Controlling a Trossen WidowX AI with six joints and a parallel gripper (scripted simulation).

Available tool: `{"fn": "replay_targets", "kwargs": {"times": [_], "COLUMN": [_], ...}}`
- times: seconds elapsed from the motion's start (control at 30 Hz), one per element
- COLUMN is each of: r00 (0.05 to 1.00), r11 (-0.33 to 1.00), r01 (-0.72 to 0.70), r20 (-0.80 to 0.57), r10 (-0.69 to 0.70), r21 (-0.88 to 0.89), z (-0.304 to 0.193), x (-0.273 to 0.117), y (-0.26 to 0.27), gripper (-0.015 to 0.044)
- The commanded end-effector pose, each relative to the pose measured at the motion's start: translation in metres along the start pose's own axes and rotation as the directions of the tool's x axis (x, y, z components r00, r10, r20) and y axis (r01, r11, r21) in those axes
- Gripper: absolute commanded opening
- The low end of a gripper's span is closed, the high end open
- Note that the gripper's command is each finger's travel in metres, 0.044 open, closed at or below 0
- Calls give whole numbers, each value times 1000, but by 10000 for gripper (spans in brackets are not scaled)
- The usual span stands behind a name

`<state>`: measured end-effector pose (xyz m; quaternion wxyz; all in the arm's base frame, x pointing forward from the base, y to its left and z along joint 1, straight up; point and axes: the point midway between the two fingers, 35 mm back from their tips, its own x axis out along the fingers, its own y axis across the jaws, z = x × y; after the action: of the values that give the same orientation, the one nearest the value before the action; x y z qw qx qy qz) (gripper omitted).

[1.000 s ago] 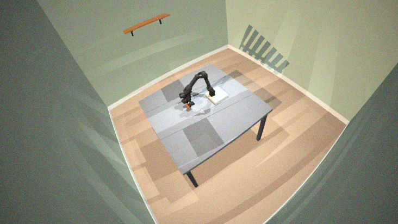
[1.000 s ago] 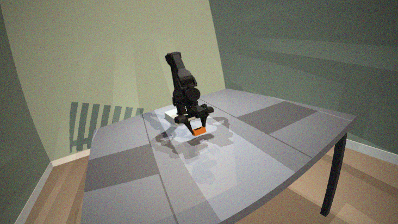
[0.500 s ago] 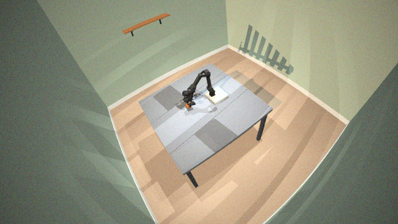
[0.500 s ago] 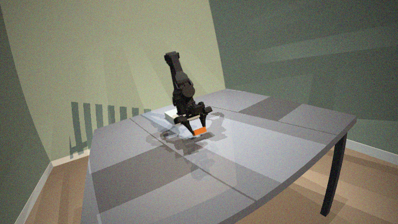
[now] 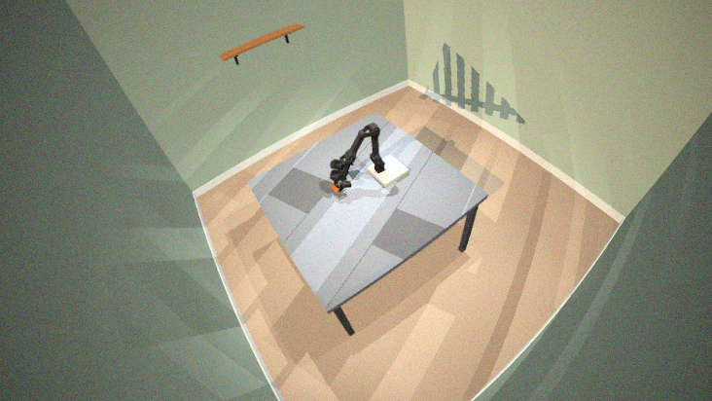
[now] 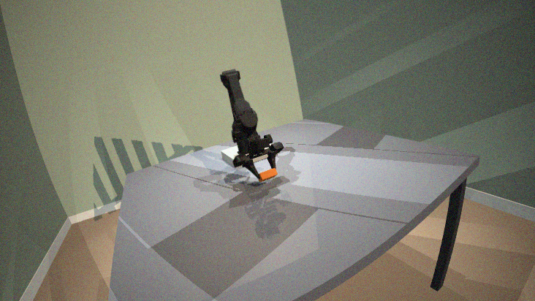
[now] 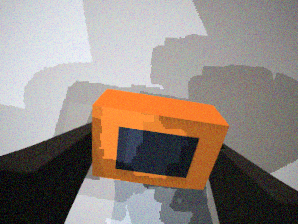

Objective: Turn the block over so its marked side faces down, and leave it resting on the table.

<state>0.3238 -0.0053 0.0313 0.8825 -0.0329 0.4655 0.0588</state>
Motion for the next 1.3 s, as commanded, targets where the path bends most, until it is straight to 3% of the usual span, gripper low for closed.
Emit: {"fn": "replay_targets", "kwargs": {"times": [0.0,0.63,1.27], "r00": [999,963,874], "r11": [1000,1000,1000], "r01": [-2,-3,-4], "r20": [32,269,486], "r10": [2,1,2], "r21": [-3,8,3], "z": [2,-2,-14], "x": [3,40,35], "y": [0,-5,-2], "gripper": [0,0,0]}}
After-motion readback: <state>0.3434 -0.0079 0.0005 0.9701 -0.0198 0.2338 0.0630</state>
